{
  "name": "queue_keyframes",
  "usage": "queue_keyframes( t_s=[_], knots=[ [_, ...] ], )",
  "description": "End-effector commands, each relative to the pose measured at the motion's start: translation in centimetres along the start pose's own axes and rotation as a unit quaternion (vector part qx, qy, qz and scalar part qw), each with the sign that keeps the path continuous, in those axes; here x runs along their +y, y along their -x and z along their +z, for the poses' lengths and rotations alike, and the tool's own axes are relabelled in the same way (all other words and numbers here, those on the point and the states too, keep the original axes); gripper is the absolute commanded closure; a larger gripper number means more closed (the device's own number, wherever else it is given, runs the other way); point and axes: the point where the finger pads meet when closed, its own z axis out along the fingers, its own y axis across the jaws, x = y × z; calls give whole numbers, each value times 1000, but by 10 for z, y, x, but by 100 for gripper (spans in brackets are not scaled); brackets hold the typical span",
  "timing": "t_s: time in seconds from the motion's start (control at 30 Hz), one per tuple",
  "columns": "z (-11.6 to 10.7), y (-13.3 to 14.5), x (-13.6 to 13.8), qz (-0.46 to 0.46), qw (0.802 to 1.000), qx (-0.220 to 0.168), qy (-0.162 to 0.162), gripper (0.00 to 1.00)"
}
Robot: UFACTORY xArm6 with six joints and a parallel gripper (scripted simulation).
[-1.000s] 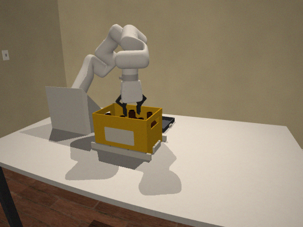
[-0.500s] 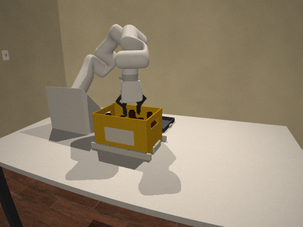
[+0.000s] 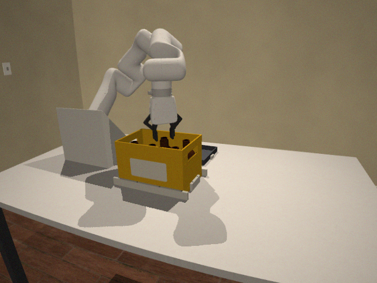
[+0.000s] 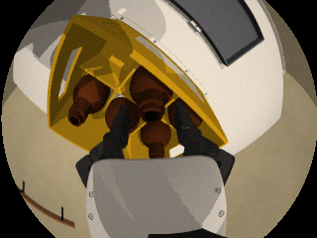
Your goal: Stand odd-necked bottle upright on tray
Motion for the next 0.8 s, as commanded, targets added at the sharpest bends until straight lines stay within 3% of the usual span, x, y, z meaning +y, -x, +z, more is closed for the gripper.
queue_keyframes(
  t_s=[0.0, 0.27, 0.77],
  knots=[
    [-15, 1, 1, -1, 1000, -2, 1, 35],
    [-43, 1, 1, -1, 1000, -2, 1, 35],
    [-69, 1, 1, -1, 1000, -2, 1, 35]
  ],
)
